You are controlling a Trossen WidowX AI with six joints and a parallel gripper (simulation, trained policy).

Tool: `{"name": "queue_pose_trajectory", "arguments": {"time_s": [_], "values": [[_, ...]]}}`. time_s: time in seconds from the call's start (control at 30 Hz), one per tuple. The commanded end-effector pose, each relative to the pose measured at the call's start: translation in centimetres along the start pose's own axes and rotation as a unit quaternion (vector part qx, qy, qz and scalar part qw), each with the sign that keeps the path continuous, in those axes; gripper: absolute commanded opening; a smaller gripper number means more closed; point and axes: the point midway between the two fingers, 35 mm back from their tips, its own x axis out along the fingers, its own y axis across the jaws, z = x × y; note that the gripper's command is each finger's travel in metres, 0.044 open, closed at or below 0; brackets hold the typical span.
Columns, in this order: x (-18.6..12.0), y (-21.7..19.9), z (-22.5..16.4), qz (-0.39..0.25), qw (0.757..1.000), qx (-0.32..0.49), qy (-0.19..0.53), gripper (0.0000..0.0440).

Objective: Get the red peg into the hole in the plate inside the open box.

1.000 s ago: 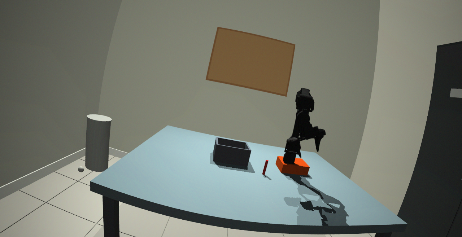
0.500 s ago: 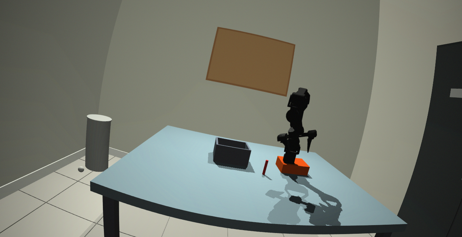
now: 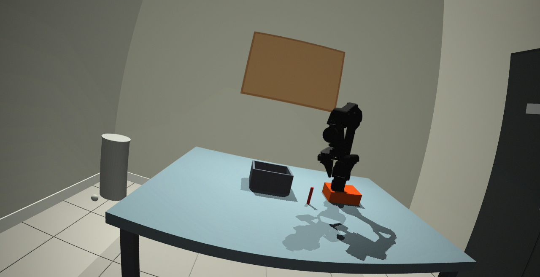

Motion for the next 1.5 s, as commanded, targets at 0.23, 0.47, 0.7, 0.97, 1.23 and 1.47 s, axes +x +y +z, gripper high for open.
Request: {"name": "queue_pose_trajectory", "arguments": {"time_s": [0.23,0.47,0.7,0.97,1.23,1.47], "values": [[0.6,-3.8,0.2,-0.034,0.981,0.193,-0.007,0.044],[1.2,-6.1,0.2,-0.053,0.949,0.309,-0.012,0.044],[2.2,-8.3,0.1,-0.072,0.904,0.42,-0.018,0.044],[4.2,-10.9,0.0,-0.09,0.838,0.537,-0.033,0.044],[7.0,-12.8,0.7,-0.094,0.793,0.599,-0.058,0.044],[9.7,-14.0,1.4,-0.093,0.778,0.615,-0.084,0.044]]}}
